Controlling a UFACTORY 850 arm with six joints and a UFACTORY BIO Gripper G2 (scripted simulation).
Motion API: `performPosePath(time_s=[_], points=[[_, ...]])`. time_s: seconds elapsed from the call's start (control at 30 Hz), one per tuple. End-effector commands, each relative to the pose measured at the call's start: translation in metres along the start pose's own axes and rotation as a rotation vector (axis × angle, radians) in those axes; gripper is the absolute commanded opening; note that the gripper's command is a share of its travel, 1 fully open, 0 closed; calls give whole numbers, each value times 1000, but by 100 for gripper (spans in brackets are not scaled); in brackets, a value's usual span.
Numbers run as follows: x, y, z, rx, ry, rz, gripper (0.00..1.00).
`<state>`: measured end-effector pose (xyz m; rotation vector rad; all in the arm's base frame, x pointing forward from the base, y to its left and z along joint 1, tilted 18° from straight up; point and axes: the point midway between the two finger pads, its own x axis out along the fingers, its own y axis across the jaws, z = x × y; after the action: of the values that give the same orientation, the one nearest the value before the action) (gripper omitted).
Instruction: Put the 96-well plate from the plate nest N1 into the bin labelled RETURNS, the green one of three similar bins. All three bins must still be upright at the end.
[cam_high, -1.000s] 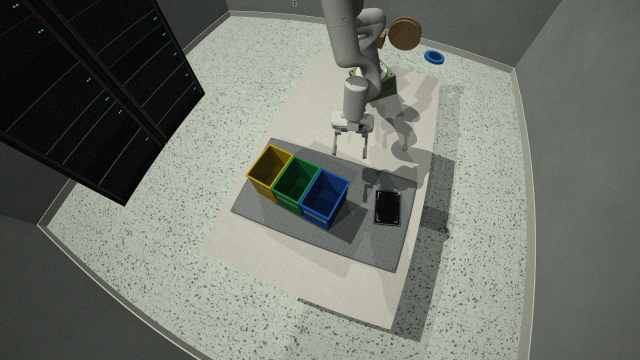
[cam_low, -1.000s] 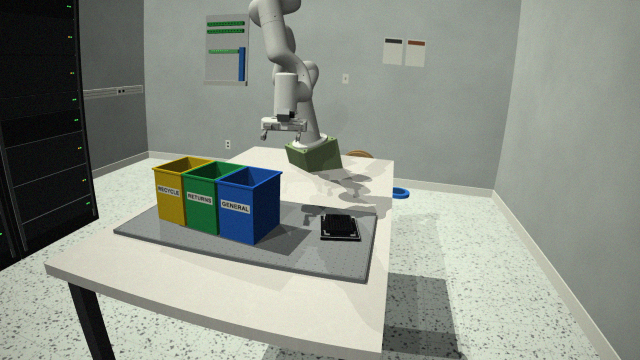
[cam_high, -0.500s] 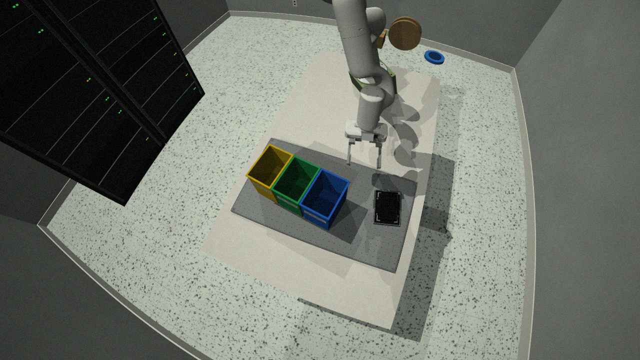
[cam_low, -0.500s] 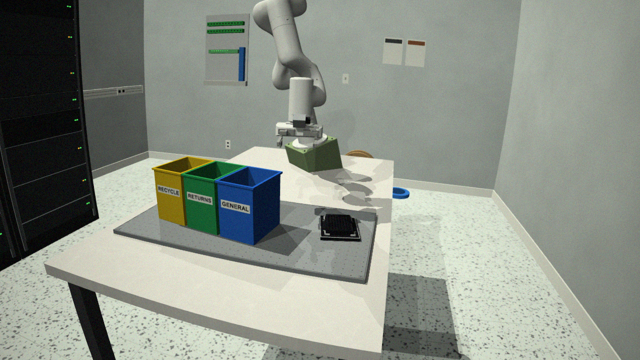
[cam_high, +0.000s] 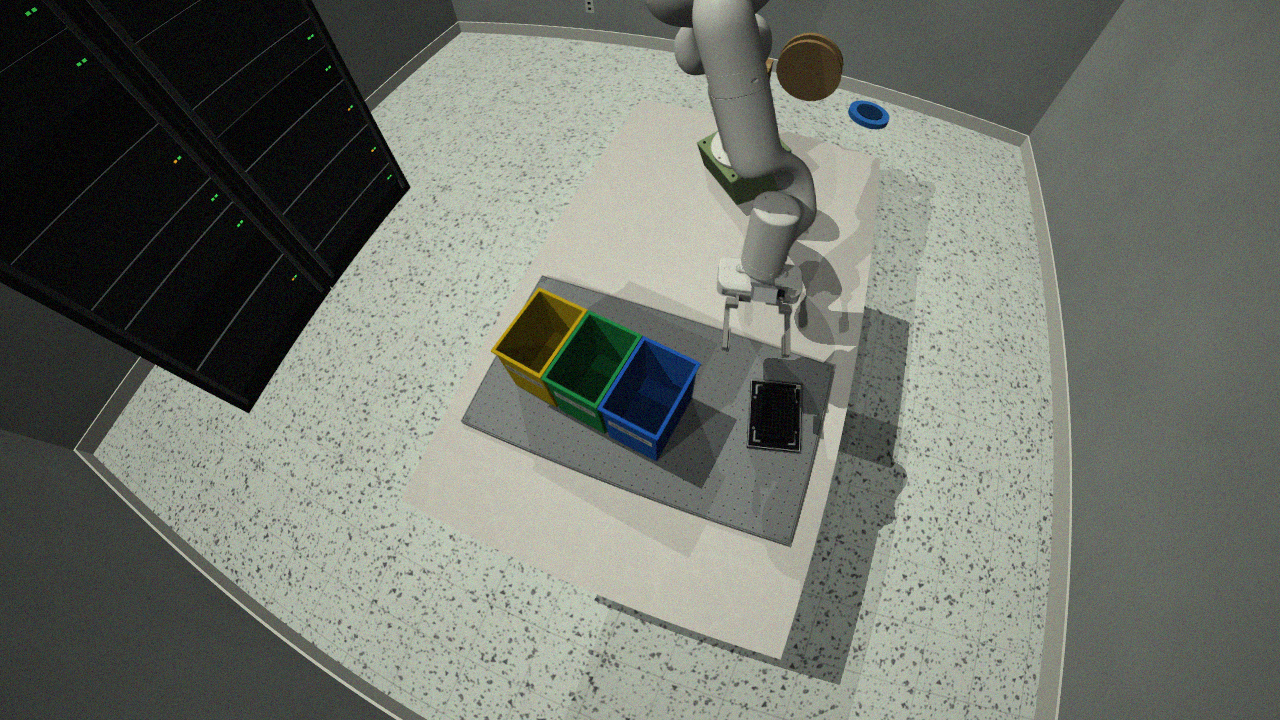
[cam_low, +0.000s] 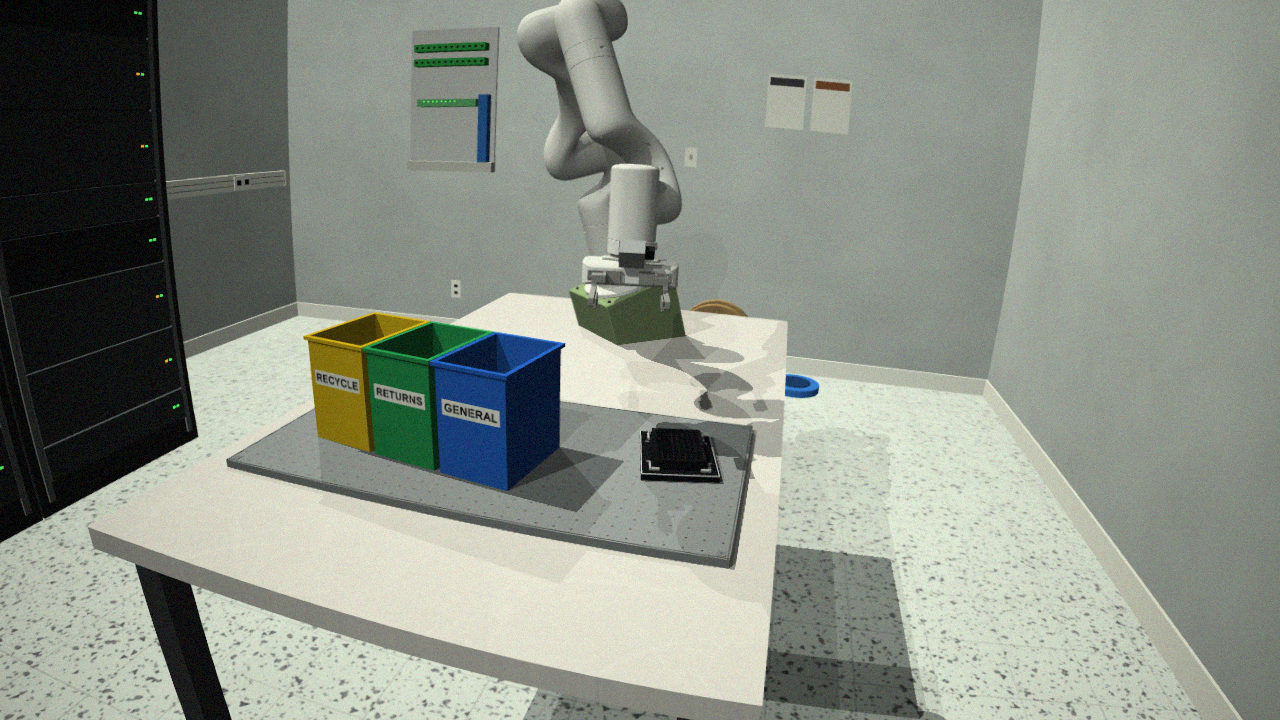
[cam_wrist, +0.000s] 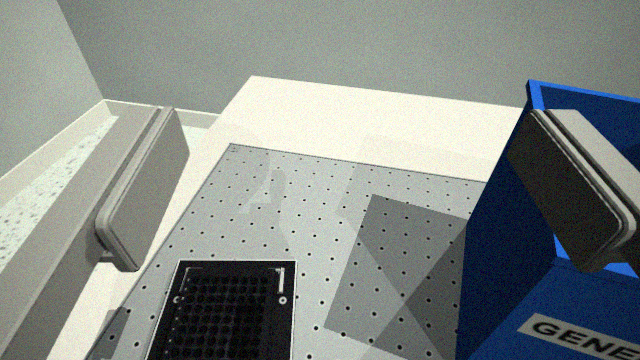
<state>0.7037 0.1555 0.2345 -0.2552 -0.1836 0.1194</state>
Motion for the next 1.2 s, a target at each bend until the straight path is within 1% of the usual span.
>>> performPosePath(time_s=[0.0,0.07,0.13,0.6,1.17], points=[[11,19,-4,0,-2,-1,37],[16,28,-6,0,-2,-1,37],[16,28,-6,0,-2,-1,37],[46,90,-20,0,-2,-1,37],[47,91,-22,0,-2,-1,37]])
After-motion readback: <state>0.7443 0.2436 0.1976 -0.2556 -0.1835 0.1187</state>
